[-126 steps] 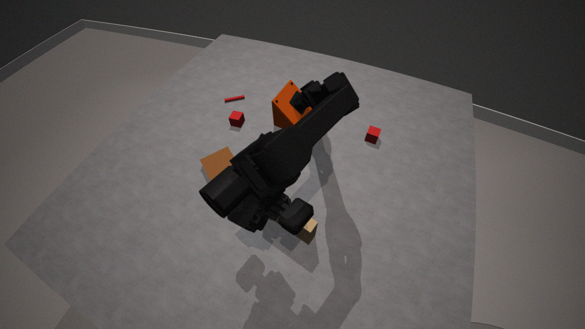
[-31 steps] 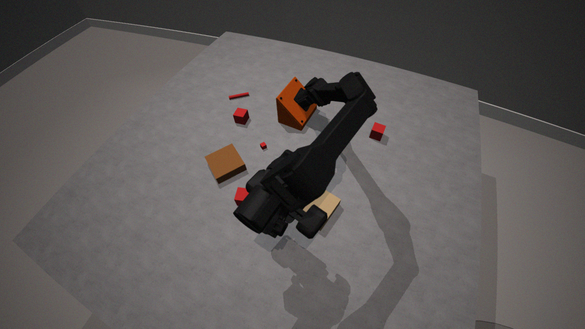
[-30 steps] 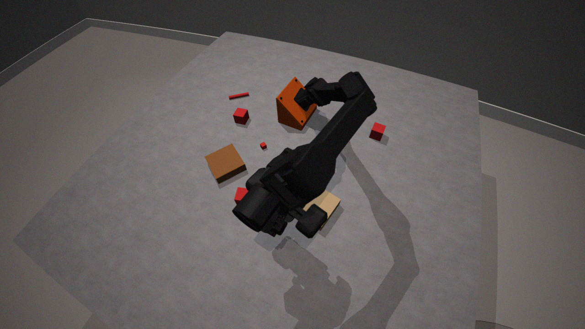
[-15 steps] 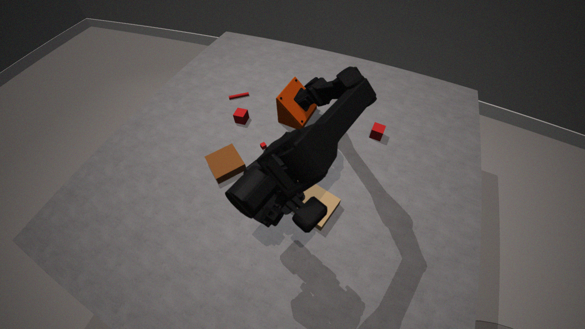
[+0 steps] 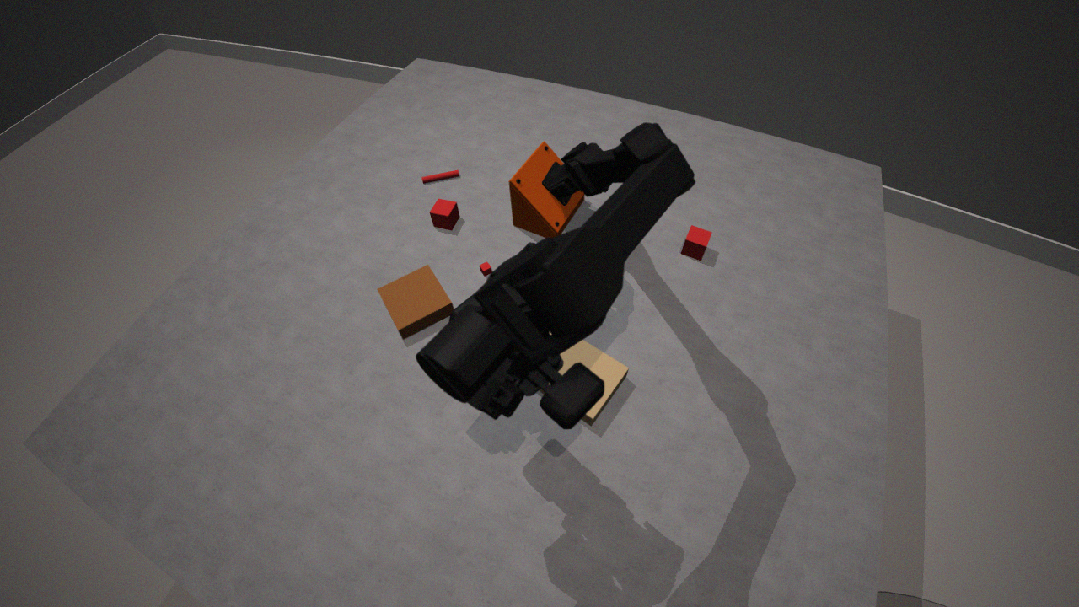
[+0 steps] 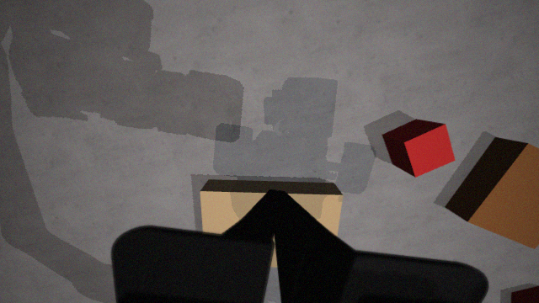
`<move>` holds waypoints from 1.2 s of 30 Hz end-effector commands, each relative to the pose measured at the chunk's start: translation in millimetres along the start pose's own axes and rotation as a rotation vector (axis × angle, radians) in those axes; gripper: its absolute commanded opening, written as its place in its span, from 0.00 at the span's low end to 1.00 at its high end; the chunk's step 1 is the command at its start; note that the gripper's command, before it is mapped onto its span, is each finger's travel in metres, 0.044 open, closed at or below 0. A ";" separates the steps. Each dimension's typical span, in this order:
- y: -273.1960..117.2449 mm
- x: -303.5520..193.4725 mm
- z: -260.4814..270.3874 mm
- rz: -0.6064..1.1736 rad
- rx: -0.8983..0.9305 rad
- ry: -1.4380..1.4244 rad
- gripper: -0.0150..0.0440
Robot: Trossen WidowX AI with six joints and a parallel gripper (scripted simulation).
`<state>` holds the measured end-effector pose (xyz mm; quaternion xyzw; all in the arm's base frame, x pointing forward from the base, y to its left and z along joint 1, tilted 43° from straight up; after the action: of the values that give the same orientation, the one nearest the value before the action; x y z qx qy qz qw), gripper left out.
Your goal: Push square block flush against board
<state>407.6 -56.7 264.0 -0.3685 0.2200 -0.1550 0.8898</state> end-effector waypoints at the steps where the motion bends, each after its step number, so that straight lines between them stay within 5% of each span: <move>1: -0.6 -0.2 0.4 0.001 0.004 0.006 0.25; 9: 1.1 7.0 -8.6 -0.003 -0.004 0.052 0.25; 36: 22.2 87.9 -190.7 -0.042 -0.040 0.983 0.25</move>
<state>397.0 -179.2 121.3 -0.2875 0.5708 -0.3108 0.7035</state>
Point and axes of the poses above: the point midway between the two fingers, 35 mm back from their tips, its own y axis out along the fingers, its own z axis across the jaws, x = y × z, the point moved 10 cm from there along -y, back along the fingers, and after that the axes turned 12 degrees about y, right-handed, at the moved point
